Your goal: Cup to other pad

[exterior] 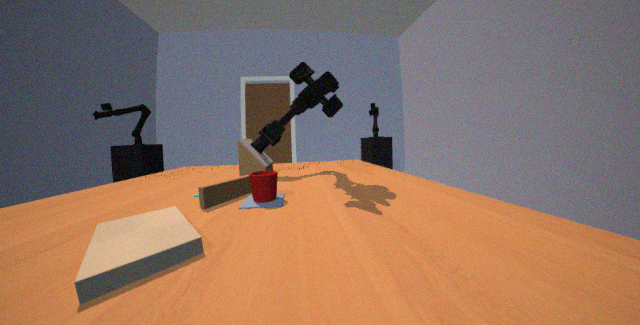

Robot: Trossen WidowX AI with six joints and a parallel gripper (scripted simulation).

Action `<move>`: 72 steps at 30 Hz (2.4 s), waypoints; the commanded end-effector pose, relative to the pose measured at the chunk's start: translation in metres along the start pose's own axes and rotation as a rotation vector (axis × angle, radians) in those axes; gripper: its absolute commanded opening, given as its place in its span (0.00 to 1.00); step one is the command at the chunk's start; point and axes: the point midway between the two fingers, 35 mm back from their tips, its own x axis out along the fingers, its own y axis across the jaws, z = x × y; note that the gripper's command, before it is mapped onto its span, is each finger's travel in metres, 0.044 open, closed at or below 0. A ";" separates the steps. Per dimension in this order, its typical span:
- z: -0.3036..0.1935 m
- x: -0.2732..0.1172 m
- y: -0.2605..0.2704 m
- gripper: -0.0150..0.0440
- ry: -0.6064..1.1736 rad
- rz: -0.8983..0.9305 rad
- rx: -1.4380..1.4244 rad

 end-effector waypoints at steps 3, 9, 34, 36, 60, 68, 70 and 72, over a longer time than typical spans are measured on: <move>-0.026 0.013 0.000 0.80 0.129 0.025 0.053; -0.128 0.034 -0.006 0.53 0.653 0.055 0.365; -0.251 -0.012 -0.003 0.50 1.667 -0.322 1.522; -0.251 -0.012 -0.003 0.50 1.667 -0.322 1.522; -0.276 -0.007 0.021 0.50 1.666 -0.323 1.522; -0.285 -0.006 0.030 0.50 1.666 -0.322 1.522; -0.287 -0.006 0.032 0.50 1.666 -0.322 1.523; -0.289 -0.006 0.035 0.50 1.666 -0.321 1.523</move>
